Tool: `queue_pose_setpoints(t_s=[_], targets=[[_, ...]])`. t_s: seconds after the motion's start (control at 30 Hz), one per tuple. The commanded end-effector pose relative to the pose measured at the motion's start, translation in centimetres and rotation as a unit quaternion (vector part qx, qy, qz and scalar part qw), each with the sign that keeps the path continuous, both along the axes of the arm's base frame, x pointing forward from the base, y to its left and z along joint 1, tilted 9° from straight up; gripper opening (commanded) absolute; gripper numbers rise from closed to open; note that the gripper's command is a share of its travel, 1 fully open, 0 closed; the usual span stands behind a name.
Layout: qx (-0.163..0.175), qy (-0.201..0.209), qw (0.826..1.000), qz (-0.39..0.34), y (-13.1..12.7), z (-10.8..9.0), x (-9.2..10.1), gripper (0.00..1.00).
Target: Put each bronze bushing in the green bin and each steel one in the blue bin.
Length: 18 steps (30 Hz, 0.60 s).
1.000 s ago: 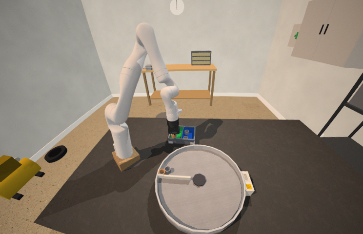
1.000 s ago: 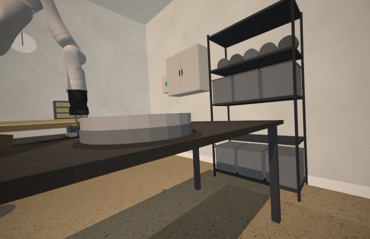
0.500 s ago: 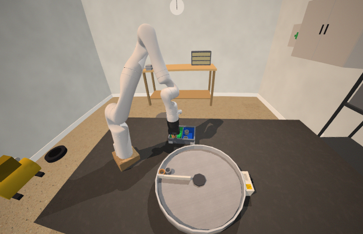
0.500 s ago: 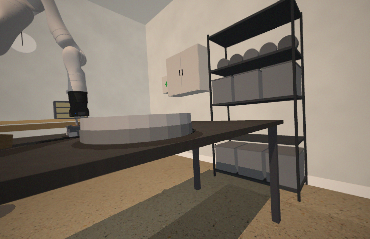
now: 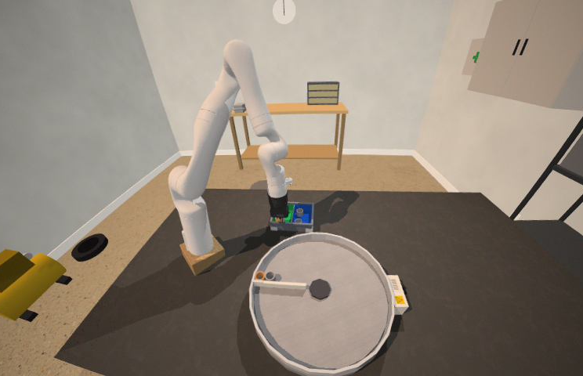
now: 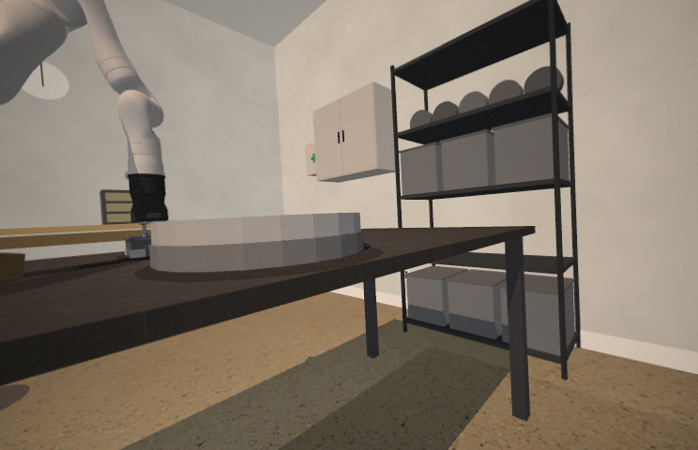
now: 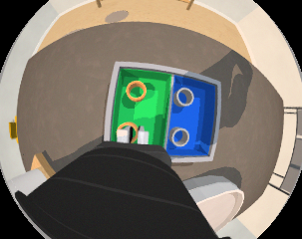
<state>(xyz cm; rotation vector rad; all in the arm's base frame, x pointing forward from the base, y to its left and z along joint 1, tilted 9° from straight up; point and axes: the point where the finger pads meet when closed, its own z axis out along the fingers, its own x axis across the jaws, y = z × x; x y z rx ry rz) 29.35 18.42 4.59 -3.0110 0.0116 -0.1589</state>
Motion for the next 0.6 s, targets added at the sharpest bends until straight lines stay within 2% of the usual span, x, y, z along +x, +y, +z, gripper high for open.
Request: queue_pose_setpoints(t_s=[0.0,0.57], targets=[[0.0,0.0,1.0,0.0,0.0,0.0,0.0,0.0],[0.0,0.0,1.0,0.0,0.1,-1.2,0.2,0.0]])
